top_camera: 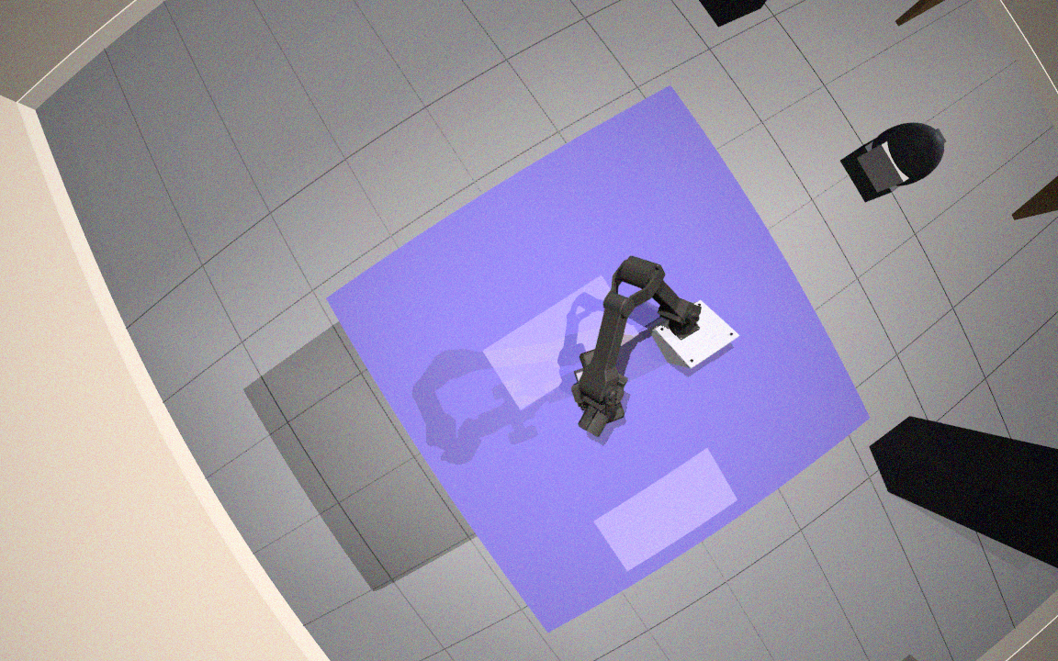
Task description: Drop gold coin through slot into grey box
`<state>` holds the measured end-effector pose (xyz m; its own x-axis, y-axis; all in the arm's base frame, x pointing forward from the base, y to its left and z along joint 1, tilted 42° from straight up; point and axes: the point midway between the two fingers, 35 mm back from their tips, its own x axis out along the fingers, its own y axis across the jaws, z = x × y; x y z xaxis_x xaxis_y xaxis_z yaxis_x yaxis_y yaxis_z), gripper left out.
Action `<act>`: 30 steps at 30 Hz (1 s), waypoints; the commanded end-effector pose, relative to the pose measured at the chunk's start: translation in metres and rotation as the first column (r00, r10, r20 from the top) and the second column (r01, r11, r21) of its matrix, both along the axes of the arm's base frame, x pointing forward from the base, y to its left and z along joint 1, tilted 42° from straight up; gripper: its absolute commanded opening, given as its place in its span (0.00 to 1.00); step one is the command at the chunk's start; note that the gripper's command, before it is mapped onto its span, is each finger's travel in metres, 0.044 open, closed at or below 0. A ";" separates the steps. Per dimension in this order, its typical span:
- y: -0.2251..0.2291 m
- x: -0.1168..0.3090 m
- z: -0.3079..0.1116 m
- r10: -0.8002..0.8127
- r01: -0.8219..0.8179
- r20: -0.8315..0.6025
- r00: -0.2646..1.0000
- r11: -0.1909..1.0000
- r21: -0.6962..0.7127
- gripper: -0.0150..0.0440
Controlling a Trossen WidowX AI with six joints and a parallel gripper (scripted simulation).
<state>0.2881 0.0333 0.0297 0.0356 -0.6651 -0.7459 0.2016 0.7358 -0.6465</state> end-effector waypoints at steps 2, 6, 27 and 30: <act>0.000 0.000 -0.001 -0.003 0.003 0.001 1.000 1.000 0.001 0.25; -0.001 0.000 0.000 -0.004 0.004 0.001 1.000 1.000 0.001 0.25; -0.003 0.002 0.003 -0.005 0.005 -0.003 1.000 1.000 0.001 0.25; -0.005 0.002 0.002 -0.005 0.005 -0.003 1.000 1.000 0.001 0.25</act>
